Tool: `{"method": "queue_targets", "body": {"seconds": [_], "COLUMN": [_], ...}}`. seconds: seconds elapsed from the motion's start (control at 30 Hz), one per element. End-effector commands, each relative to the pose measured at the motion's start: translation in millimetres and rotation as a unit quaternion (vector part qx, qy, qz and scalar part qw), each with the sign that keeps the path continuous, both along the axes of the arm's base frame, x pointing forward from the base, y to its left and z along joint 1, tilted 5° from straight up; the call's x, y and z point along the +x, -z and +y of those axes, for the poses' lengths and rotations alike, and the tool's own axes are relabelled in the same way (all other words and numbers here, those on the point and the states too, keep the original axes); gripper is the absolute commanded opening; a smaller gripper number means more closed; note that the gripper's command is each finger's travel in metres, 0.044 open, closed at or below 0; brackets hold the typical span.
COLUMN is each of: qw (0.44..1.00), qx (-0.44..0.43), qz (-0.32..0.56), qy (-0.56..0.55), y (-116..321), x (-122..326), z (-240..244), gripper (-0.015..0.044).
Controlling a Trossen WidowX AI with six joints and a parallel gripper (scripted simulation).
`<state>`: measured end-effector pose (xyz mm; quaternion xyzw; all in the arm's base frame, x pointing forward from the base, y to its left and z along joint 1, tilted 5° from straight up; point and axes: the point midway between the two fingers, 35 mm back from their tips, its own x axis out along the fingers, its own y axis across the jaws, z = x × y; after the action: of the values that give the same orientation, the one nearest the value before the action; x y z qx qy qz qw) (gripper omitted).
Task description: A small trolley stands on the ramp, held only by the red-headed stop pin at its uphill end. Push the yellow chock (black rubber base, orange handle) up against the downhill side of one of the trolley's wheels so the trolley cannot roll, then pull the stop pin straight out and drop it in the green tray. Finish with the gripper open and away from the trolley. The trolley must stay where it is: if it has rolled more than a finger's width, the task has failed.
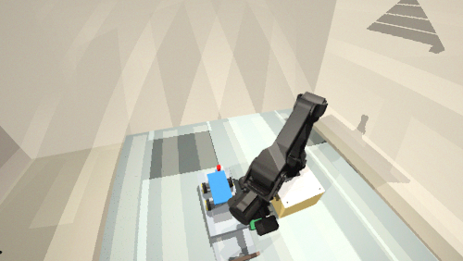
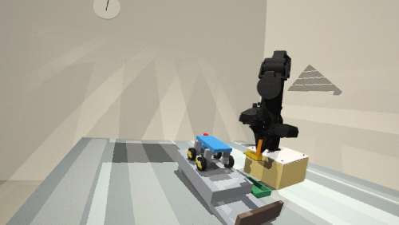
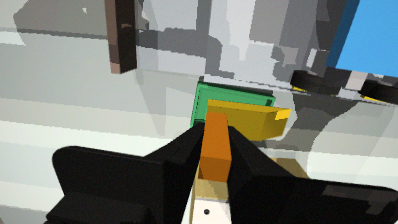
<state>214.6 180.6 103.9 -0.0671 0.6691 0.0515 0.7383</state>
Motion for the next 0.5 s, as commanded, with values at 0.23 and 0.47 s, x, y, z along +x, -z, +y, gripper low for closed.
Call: {"method": "queue_targets", "body": {"seconds": [0.23, 0.47], "qw": [1.000, 1.000], "qx": [-0.005, -0.006], "qz": [-0.001, -0.001], "qy": [0.002, 0.002], "y": [4.2, 12.3], "x": [26.8, 27.0], "z": [7.0, 6.7], "gripper": [0.0000, 0.0000]}}
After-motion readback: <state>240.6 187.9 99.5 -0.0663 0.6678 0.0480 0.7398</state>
